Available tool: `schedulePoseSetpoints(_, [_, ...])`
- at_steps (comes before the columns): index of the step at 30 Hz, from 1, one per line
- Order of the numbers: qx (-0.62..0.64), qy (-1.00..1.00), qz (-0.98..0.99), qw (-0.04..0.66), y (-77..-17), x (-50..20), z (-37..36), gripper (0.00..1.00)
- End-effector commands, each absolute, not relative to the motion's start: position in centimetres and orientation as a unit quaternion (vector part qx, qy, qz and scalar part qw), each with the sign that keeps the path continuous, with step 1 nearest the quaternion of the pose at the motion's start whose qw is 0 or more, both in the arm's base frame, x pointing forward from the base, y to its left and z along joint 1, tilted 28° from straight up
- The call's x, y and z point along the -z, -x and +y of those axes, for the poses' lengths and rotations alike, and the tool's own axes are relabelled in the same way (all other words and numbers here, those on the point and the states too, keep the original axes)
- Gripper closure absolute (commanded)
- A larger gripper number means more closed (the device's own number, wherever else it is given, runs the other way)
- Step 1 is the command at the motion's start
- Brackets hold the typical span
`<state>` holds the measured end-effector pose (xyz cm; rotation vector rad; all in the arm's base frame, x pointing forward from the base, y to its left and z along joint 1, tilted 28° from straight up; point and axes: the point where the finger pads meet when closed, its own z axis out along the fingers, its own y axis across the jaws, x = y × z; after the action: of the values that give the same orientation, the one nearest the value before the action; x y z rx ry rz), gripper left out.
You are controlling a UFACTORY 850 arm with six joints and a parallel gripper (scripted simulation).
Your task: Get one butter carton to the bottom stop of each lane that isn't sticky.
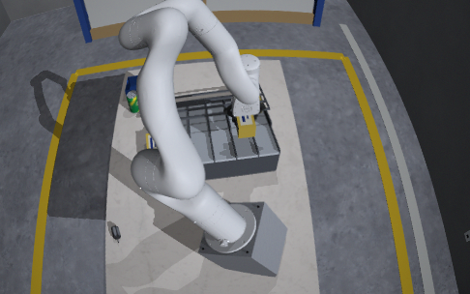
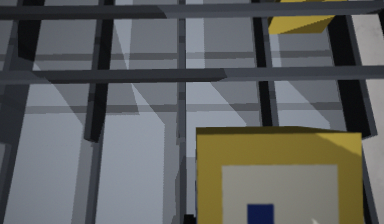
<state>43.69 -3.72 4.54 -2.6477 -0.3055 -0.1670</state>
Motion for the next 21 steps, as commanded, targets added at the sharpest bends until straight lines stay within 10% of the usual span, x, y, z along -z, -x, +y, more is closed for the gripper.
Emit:
schedulePoseSetpoints(1, [0.062,0.964,-0.111,0.233,-43.80,-4.48,-3.71,1.00])
schedulePoseSetpoints(21, [-0.033,0.965,-0.134,0.221,-43.87,-3.55,-3.27,1.00])
